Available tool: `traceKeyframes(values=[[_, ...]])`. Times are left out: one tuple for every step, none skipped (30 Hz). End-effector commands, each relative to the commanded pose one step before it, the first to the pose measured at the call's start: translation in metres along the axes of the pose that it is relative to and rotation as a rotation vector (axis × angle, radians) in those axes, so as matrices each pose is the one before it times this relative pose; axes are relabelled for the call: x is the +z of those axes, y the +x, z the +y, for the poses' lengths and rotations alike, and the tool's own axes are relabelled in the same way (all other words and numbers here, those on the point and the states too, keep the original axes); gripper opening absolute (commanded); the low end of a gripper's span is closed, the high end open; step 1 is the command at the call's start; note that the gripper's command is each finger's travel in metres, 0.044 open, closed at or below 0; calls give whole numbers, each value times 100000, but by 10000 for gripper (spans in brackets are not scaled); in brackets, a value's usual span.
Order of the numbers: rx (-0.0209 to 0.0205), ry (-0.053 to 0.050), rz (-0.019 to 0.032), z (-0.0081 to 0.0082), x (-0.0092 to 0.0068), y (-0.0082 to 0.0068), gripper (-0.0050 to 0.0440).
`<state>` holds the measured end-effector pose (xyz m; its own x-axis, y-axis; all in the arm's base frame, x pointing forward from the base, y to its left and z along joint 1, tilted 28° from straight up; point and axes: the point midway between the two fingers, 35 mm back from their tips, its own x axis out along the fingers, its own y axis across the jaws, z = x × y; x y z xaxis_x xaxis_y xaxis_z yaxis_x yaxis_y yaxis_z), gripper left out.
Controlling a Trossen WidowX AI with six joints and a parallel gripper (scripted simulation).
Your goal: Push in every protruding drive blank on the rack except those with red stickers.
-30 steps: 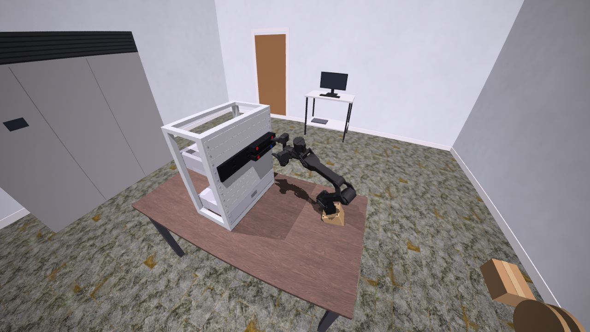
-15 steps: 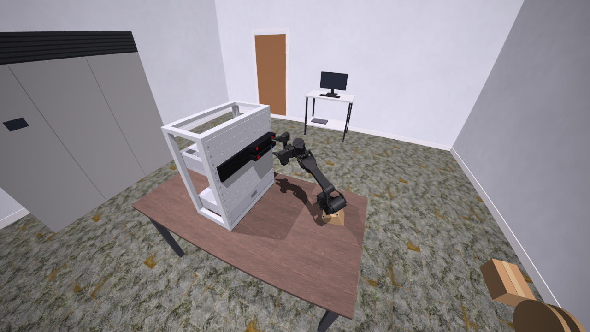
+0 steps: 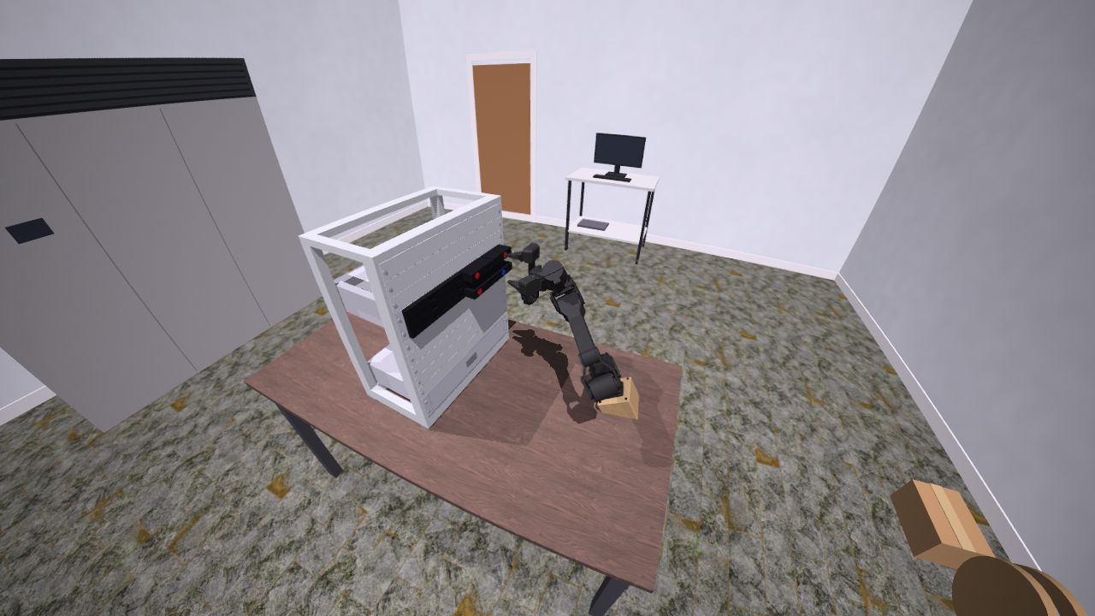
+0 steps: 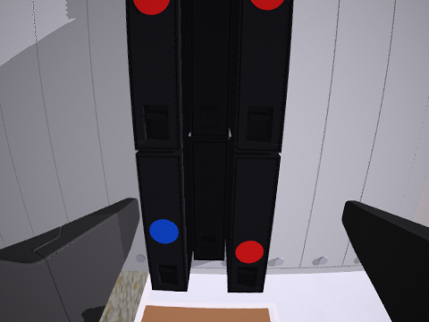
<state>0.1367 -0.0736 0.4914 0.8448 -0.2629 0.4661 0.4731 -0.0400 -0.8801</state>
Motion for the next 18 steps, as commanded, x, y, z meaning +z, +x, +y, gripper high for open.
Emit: traceKeyframes(values=[[595,492,-1183,-4,-554,32,440],[3,-1,1,-3,-137,0,440],[-16,4,-6,-6,-147,3,440],[8,-2,3,-2,-144,-2,440],[22,-6,8,0,-145,-5,440],[-19,5,-7,-7,-167,4,440],[3,-1,1,-3,-163,-1,440],[0,0,0,0,0,0,440],[0,0,0,0,0,0,440],[17,-4,6,0,-161,-4,440],[-14,3,-5,-6,-167,4,440],[3,-1,1,-3,-163,-1,440],[12,-3,5,-1,-160,-4,440],[-10,2,-4,-6,-166,3,440],[2,0,1,-3,-161,-1,440],[9,-2,4,-1,-158,-3,440],[-8,2,-3,-6,-163,3,440],[1,0,0,-3,-158,-1,440]])
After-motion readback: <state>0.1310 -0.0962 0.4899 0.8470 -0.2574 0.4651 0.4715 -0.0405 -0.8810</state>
